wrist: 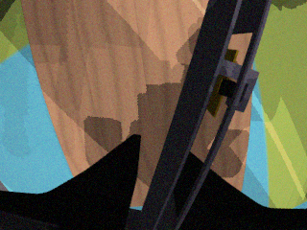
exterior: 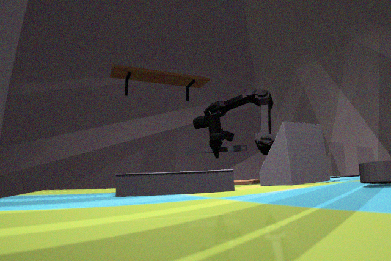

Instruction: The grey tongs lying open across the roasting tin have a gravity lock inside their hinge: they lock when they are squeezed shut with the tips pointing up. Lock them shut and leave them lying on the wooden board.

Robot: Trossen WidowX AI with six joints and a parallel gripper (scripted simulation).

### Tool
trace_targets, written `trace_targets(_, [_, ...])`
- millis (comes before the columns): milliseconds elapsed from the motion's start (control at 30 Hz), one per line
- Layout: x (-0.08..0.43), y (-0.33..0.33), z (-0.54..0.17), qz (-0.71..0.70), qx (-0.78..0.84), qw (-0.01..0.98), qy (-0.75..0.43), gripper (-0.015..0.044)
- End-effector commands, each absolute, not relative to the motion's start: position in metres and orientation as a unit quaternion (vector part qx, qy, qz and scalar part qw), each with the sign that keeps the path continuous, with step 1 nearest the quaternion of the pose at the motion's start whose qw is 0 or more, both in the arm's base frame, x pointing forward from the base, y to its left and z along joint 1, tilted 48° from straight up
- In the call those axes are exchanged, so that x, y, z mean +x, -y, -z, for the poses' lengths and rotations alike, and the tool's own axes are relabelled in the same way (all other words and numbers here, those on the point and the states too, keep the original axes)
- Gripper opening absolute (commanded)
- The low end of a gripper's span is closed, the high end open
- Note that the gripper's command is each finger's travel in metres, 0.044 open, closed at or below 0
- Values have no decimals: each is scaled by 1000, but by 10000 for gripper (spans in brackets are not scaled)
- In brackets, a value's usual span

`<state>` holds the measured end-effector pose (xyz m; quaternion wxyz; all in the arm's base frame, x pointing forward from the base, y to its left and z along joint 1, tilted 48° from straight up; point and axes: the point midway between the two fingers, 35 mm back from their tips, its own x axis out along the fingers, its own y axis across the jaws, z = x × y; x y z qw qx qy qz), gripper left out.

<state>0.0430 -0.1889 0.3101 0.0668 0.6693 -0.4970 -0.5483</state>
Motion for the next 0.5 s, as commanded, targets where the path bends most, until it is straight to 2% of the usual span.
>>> trace_targets(0, [44, 194, -306, 548, 671, 66, 496, -150])
trace_targets(467, [42, 211, -292, 546, 671, 66, 497, -150])
